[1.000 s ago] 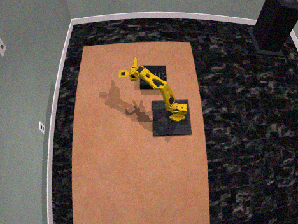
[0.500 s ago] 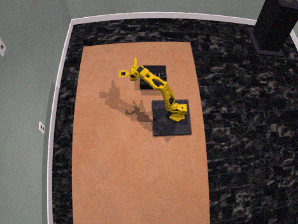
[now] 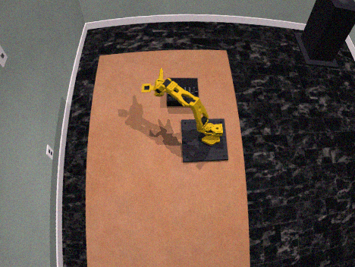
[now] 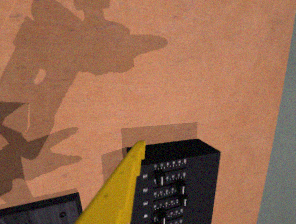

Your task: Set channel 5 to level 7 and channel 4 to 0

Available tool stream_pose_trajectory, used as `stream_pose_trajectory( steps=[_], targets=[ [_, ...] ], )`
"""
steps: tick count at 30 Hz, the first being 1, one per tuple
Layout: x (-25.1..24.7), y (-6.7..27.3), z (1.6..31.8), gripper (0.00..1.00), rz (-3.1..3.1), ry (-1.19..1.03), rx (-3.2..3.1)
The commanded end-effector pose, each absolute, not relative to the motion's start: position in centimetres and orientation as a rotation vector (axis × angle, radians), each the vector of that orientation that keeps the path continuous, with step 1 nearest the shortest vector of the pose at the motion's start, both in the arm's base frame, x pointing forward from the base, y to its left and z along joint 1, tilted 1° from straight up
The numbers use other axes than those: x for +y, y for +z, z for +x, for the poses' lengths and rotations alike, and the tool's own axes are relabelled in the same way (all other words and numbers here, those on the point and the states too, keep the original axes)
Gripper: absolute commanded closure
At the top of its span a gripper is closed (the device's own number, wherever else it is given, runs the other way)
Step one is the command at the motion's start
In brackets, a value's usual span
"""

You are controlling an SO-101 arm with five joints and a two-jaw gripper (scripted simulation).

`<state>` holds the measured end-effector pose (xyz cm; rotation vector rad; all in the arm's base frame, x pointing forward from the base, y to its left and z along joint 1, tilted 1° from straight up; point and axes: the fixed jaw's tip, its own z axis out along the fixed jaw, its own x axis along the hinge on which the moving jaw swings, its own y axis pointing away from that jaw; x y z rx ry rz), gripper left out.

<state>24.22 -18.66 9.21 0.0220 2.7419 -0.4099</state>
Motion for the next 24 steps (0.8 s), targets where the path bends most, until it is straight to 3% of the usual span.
stream_pose_trajectory(
  steps=[1, 13, 14, 24],
  targets=[
    [-18.6, 9.4, 24.2, 0.0, 0.023, -0.413, 2.736],
    [-18.6, 9.4, 24.2, 0.0, 0.023, -0.413, 2.736],
    [-18.6, 9.4, 24.2, 1.0, 0.023, -0.413, 2.736],
    [-19.5, 10.6, 22.6, 1.0, 0.226, -0.409, 2.715]
  ],
)
